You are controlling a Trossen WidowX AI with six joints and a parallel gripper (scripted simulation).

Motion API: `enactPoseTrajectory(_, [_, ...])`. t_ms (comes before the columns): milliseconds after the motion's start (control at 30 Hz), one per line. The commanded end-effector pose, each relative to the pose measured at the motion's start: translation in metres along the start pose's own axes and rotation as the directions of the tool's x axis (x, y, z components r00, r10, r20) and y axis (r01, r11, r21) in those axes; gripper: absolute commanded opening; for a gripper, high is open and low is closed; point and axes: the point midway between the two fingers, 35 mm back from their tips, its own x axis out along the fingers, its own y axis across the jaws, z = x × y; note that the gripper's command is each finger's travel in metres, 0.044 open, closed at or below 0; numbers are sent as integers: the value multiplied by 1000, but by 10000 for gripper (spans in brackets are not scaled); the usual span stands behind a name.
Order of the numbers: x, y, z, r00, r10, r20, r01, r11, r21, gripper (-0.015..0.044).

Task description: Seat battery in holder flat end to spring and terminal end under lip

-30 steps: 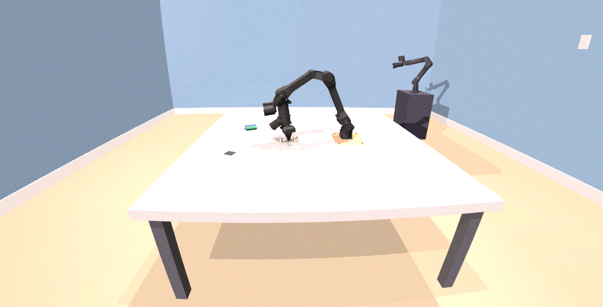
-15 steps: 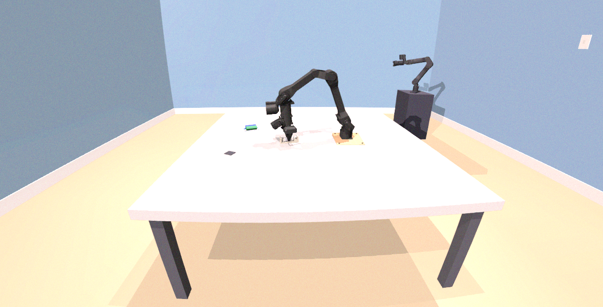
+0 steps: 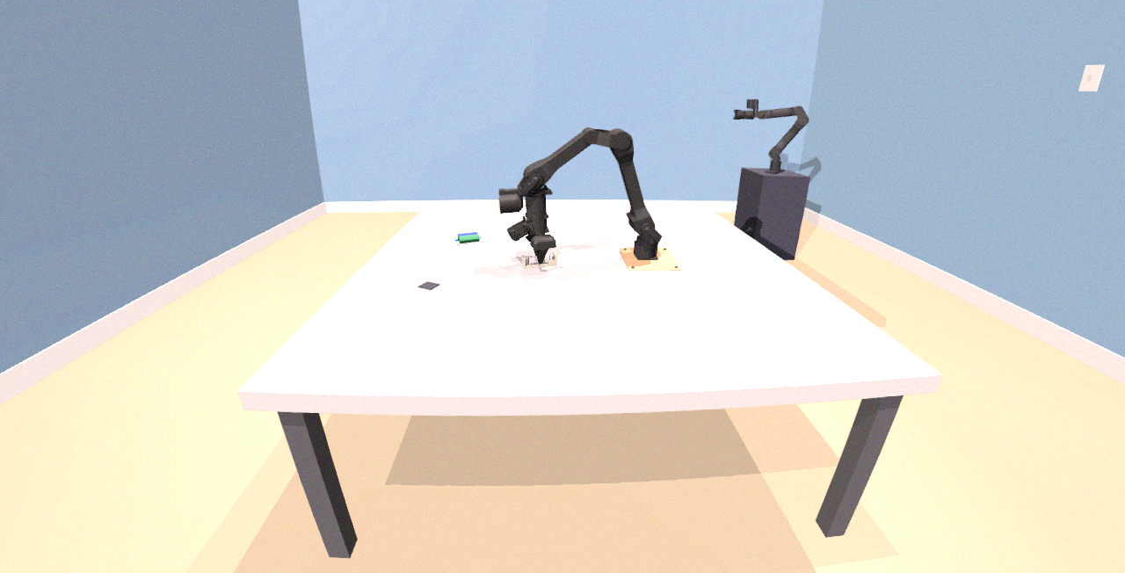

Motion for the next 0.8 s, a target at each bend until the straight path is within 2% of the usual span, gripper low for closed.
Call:
enactPoseTrajectory(0, [0, 1, -4, 1000, 2, 4, -2, 1000, 3, 79])
enactPoseTrajectory(700, [1, 1, -9, 1000, 0, 3, 0, 1000, 3, 79])
enactPoseTrajectory(767, [1, 1, -9, 1000, 0, 3, 0, 1000, 3, 131])
